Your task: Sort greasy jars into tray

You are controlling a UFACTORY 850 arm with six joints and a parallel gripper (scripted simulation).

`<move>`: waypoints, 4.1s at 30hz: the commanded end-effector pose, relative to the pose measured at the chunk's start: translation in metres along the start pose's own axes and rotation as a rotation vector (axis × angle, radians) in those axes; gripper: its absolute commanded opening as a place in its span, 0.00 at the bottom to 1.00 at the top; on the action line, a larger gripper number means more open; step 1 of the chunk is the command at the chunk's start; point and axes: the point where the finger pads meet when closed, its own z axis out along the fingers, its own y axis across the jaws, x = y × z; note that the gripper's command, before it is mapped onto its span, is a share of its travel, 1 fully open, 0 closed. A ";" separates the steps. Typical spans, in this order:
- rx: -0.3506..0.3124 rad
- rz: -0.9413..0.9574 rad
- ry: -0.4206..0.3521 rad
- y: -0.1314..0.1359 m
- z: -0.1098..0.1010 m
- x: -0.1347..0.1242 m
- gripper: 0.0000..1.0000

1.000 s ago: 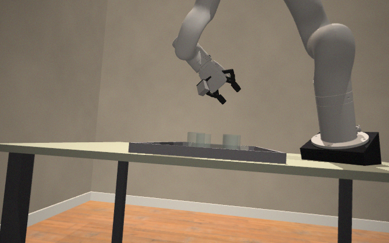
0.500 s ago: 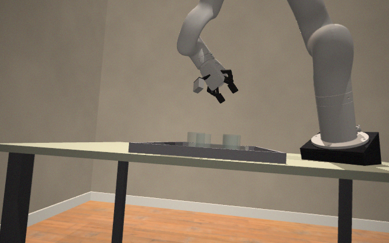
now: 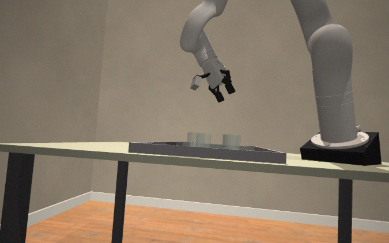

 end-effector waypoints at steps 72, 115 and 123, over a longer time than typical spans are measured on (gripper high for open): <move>-0.117 0.559 0.507 0.022 -0.008 0.024 0.00; -0.117 0.559 0.507 0.123 0.126 0.047 0.00; -0.117 0.559 0.507 0.123 0.126 0.047 0.00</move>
